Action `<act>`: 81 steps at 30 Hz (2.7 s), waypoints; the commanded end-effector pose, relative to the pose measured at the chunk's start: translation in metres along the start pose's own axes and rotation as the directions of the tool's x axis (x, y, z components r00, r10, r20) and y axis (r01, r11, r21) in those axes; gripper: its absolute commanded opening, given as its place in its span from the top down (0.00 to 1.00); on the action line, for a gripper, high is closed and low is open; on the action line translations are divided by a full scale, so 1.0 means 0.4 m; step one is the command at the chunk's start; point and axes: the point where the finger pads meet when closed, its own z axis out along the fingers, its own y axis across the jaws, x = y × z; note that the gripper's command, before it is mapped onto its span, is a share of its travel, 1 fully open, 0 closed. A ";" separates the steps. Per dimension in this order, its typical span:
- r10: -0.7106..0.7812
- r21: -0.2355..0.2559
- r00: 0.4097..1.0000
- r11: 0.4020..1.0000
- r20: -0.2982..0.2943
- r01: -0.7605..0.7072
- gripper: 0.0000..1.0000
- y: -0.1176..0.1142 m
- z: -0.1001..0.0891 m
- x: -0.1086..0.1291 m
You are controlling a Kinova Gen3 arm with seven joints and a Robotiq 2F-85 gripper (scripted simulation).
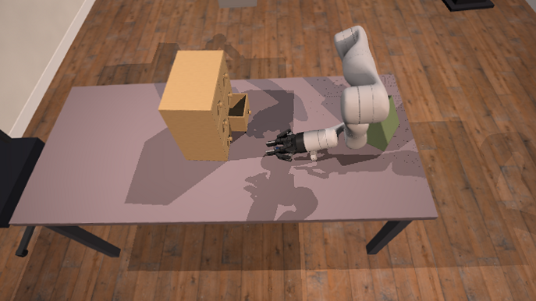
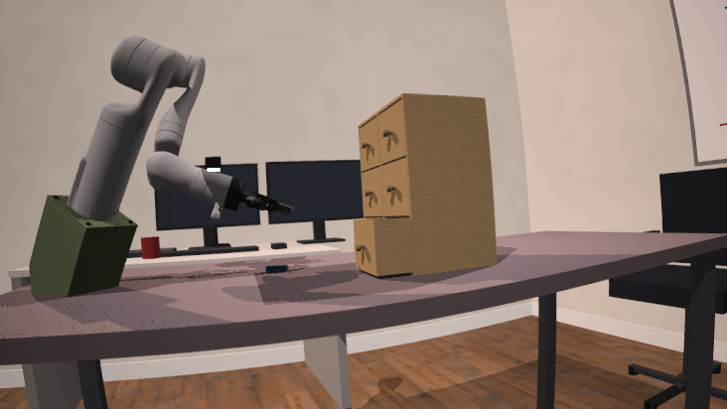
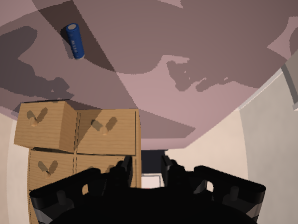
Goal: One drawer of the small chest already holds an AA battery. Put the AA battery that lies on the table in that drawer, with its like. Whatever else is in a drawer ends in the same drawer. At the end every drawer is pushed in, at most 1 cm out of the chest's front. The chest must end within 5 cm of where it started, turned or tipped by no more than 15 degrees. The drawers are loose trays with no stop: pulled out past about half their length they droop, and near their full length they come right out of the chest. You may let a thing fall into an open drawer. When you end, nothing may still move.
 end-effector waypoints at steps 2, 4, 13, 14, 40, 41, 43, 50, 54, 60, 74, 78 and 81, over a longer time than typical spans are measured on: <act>0.002 -0.001 1.000 1.000 0.001 -0.002 0.67 0.001 0.000 -0.002; 0.002 -0.001 1.000 1.000 0.001 -0.002 0.67 0.001 0.000 -0.002; 0.002 -0.001 1.000 1.000 -0.006 -0.002 0.67 0.001 -0.002 -0.003; 0.002 -0.001 1.000 1.000 -0.010 -0.002 0.67 0.001 -0.003 -0.003; -0.002 -0.015 0.916 1.000 -0.401 -0.005 0.67 0.002 -0.100 -0.057; -0.001 -0.010 0.906 1.000 -0.422 -0.003 0.67 0.001 -0.103 -0.059; 0.000 -0.002 0.884 1.000 -0.467 -0.001 0.67 -0.001 -0.111 -0.065; 0.001 0.001 0.785 1.000 -0.620 -0.001 0.67 0.000 -0.150 -0.091; 0.001 0.004 0.735 1.000 -0.678 0.003 0.67 -0.003 -0.166 -0.100; 0.000 0.003 0.649 1.000 -0.761 0.003 0.67 -0.002 -0.194 -0.117; 0.000 0.000 0.459 1.000 -0.889 -0.001 0.67 0.000 -0.246 -0.150; 0.001 0.002 0.411 1.000 -0.912 0.003 0.67 -0.002 -0.257 -0.156; 0.001 0.002 0.383 1.000 -0.924 0.002 0.67 -0.002 -0.264 -0.160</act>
